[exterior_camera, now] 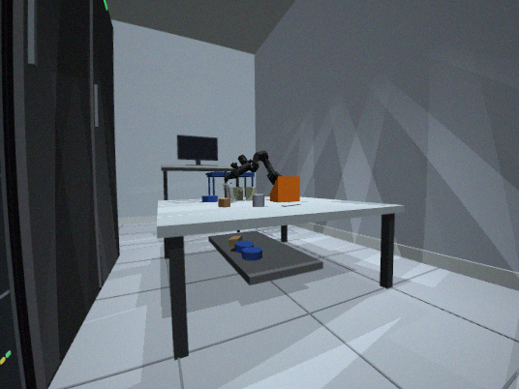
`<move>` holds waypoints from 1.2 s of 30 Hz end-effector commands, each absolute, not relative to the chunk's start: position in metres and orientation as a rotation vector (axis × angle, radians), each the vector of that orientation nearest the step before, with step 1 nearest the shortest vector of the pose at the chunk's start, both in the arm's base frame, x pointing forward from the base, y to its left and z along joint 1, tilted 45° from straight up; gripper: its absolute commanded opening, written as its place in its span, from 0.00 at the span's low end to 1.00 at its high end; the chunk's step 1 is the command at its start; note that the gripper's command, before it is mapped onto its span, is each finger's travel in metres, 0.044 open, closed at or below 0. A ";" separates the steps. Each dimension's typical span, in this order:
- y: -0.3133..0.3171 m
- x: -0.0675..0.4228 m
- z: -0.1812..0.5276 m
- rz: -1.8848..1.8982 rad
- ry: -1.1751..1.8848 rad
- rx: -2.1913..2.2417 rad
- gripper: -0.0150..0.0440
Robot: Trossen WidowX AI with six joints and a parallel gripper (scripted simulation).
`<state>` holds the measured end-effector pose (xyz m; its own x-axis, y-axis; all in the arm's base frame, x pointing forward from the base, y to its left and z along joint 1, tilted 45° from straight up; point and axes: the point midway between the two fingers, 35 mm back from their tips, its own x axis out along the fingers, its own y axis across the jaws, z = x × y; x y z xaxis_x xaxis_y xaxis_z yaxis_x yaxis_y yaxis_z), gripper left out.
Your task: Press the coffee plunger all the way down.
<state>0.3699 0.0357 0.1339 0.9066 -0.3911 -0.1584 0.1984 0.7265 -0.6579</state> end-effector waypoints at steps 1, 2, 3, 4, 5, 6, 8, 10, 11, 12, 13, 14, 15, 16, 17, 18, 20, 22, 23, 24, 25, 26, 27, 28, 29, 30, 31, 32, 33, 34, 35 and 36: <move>0.032 0.370 0.130 -0.339 0.315 -0.698 0.45; 0.032 0.370 0.130 -0.339 0.315 -0.698 0.45; 0.032 0.370 0.130 -0.339 0.315 -0.698 0.45; 0.036 0.370 0.134 -0.331 0.298 -0.685 0.45; 0.036 0.370 0.134 -0.331 0.298 -0.685 0.45; 0.036 0.370 0.134 -0.331 0.298 -0.685 0.45; 0.036 0.370 0.134 -0.331 0.298 -0.685 0.45; 0.036 0.370 0.134 -0.331 0.298 -0.685 0.45; 0.036 0.370 0.134 -0.331 0.298 -0.685 0.45; 0.036 0.370 0.134 -0.331 0.298 -0.685 0.45; 0.036 0.370 0.134 -0.331 0.298 -0.685 0.49; 0.036 0.370 0.134 -0.331 0.298 -0.685 0.54; 0.036 0.370 0.134 -0.331 0.298 -0.685 0.58; 0.036 0.370 0.134 -0.331 0.298 -0.685 0.63; 0.036 0.370 0.134 -0.331 0.298 -0.685 0.67; 0.036 0.370 0.134 -0.331 0.298 -0.685 0.72; 0.036 0.370 0.134 -0.331 0.298 -0.685 0.81; 0.036 0.370 0.134 -0.331 0.298 -0.685 0.89; 0.036 0.370 0.134 -0.331 0.298 -0.685 0.94; 0.036 0.370 0.134 -0.331 0.298 -0.685 0.98; 0.036 0.370 0.134 -0.331 0.298 -0.685 1.00; 0.036 0.370 0.134 -0.331 0.298 -0.685 1.00; 0.036 0.370 0.134 -0.331 0.298 -0.685 1.00; 0.037 0.369 0.135 -0.330 0.299 -0.685 1.00; 0.040 0.368 0.137 -0.330 0.302 -0.685 1.00; 0.045 0.367 0.141 -0.328 0.303 -0.682 1.00; 0.050 0.364 0.146 -0.329 0.306 -0.682 1.00; 0.057 0.360 0.151 -0.329 0.311 -0.683 1.00; 0.065 0.355 0.159 -0.330 0.315 -0.685 1.00; 0.072 0.349 0.167 -0.331 0.318 -0.688 1.00; 0.079 0.343 0.175 -0.333 0.320 -0.691 1.00; 0.083 0.338 0.182 -0.335 0.321 -0.694 1.00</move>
